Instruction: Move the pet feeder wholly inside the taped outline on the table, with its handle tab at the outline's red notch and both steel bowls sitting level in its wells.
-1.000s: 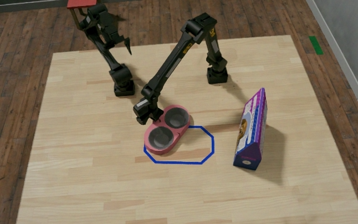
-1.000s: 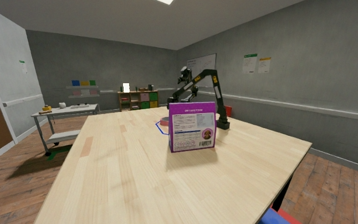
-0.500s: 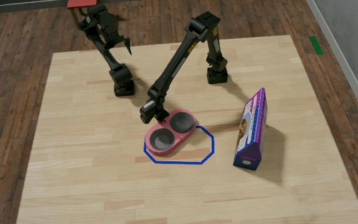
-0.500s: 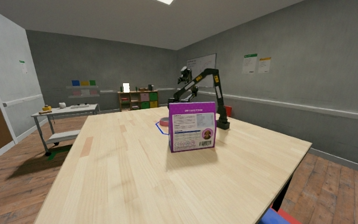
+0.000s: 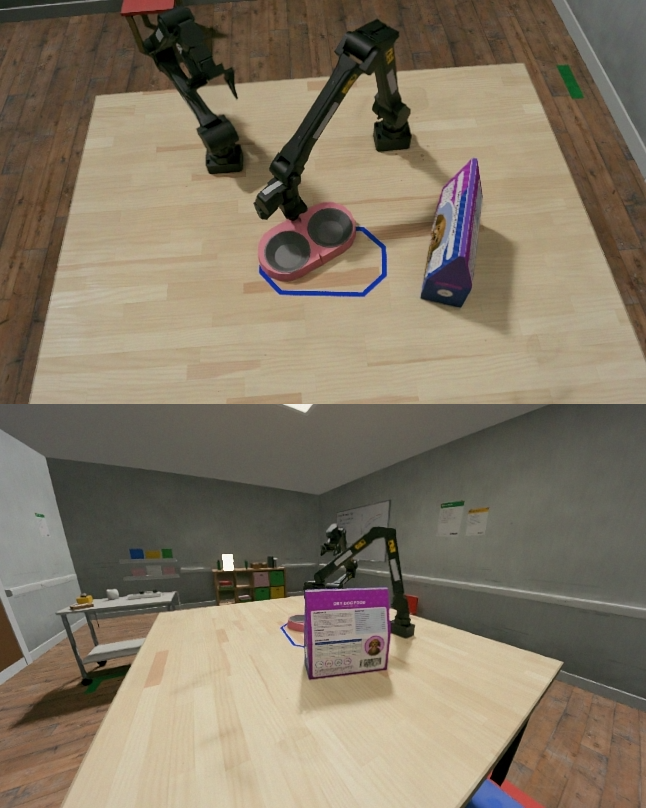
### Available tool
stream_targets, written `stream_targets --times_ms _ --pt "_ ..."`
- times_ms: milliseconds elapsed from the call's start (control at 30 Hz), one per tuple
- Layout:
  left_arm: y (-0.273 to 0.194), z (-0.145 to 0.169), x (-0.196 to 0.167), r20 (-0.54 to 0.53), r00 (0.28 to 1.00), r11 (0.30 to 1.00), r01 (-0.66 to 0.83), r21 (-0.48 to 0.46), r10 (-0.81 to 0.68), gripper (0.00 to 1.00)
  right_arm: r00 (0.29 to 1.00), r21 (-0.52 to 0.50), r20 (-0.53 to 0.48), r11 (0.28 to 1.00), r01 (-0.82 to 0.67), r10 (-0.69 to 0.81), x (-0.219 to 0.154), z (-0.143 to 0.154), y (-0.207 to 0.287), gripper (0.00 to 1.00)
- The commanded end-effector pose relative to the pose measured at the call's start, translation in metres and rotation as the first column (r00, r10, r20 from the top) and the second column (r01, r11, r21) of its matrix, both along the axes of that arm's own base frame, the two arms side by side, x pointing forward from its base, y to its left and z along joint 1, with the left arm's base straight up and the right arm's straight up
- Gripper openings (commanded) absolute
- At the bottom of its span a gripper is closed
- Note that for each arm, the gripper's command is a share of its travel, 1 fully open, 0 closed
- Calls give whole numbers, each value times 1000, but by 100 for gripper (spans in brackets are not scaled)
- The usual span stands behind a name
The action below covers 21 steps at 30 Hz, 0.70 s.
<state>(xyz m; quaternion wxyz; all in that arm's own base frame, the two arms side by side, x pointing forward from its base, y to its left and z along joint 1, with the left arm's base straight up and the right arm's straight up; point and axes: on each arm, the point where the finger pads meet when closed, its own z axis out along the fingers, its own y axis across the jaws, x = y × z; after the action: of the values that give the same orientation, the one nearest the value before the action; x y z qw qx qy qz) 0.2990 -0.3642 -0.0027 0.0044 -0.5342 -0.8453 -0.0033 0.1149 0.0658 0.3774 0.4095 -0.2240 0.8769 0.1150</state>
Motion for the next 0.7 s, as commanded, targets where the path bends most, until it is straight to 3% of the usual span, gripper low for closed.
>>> stream_targets --times_ms 0,533,667 --pt "7 5 19 22 995 995 98 -24 -98 10 1000 -11 14 1000 -17 17 0 6 1 100" --pt "11 11 29 35 993 993 112 -35 -111 10 1000 -11 14 1000 -17 17 0 6 1 100" --pt "22 9 25 30 982 982 187 -25 -187 10 1000 -11 14 1000 -17 17 0 6 1 100"
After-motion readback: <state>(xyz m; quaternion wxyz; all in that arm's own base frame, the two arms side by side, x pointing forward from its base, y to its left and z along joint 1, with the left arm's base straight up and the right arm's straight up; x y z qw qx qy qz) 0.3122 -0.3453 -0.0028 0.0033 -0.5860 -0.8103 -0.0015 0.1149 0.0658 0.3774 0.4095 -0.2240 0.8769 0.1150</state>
